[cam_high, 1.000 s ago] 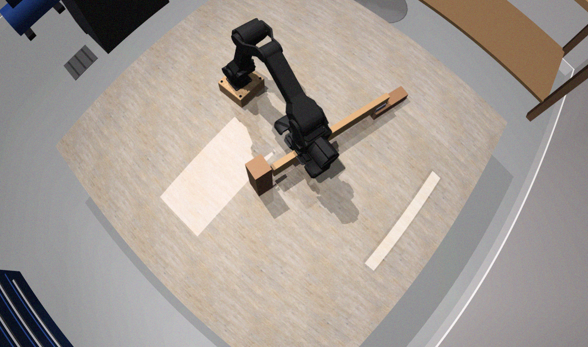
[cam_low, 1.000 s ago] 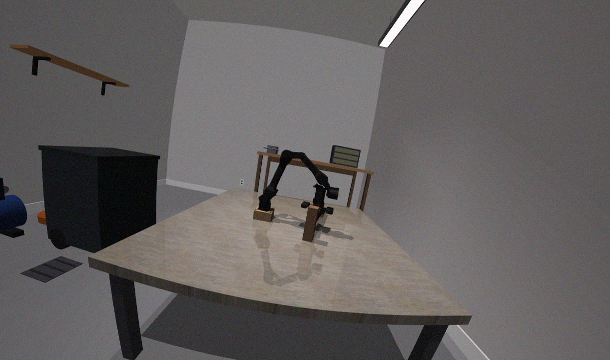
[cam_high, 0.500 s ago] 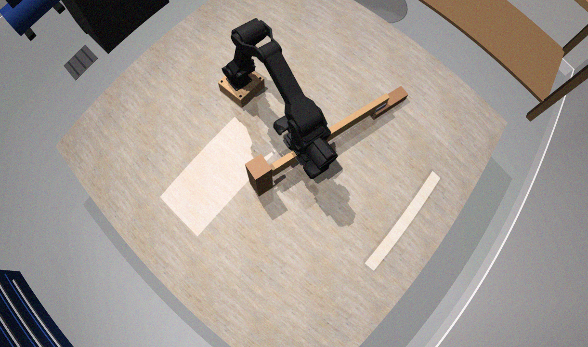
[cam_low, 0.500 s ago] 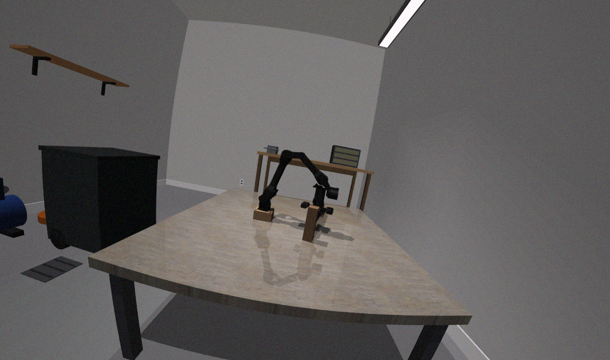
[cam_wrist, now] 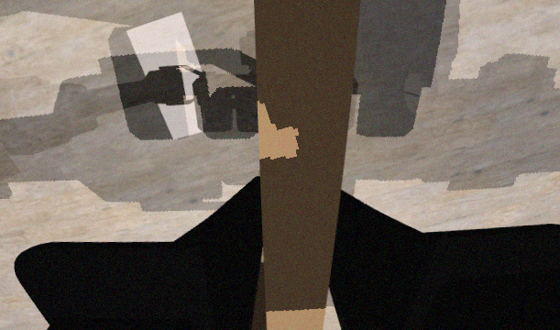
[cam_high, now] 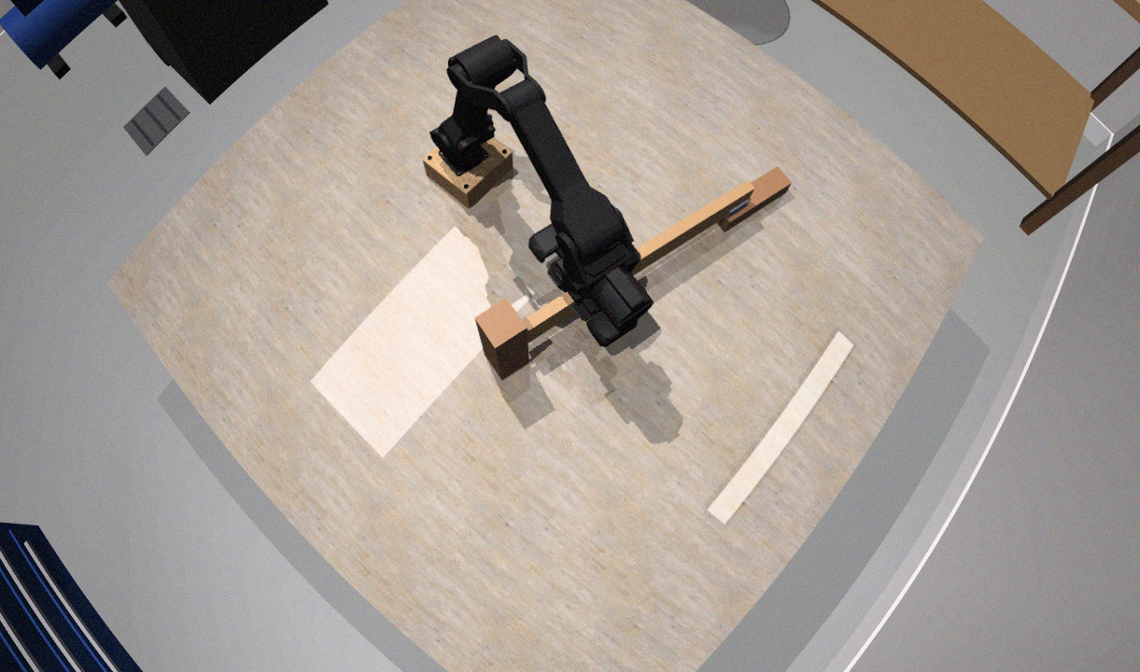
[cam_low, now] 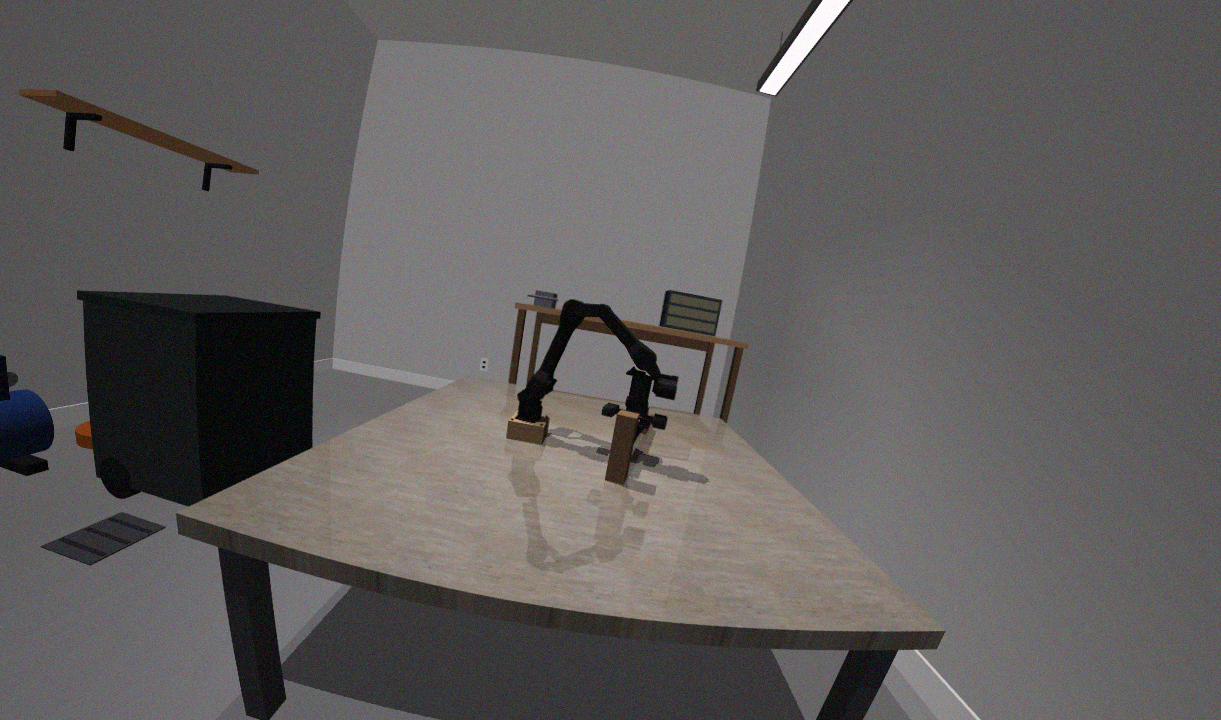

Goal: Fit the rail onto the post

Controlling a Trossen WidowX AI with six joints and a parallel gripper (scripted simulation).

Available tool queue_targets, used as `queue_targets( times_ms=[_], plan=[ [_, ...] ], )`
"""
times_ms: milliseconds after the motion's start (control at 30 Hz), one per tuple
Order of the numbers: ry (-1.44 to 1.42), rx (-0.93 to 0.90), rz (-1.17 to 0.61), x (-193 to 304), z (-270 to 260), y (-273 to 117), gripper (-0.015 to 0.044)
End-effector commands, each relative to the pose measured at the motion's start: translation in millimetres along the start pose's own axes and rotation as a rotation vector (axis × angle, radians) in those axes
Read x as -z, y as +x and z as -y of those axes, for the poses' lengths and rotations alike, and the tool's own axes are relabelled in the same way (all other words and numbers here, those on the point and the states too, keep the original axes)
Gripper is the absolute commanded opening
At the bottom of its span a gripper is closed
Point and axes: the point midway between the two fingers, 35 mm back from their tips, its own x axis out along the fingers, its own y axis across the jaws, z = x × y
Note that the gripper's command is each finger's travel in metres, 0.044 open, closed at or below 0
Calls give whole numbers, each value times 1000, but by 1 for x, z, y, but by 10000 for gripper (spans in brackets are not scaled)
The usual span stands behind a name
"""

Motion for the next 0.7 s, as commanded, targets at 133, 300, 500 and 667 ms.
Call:
queue_targets(
  times_ms=[133,300,500,667],
  plan=[
    [2,3,-3,3,0,-2,0],
    [2,3,-3,1,0,-2,0],
    [2,3,-3,-1,-1,-2,0],
    [2,3,-3,-2,-1,-2,0]
  ],
)
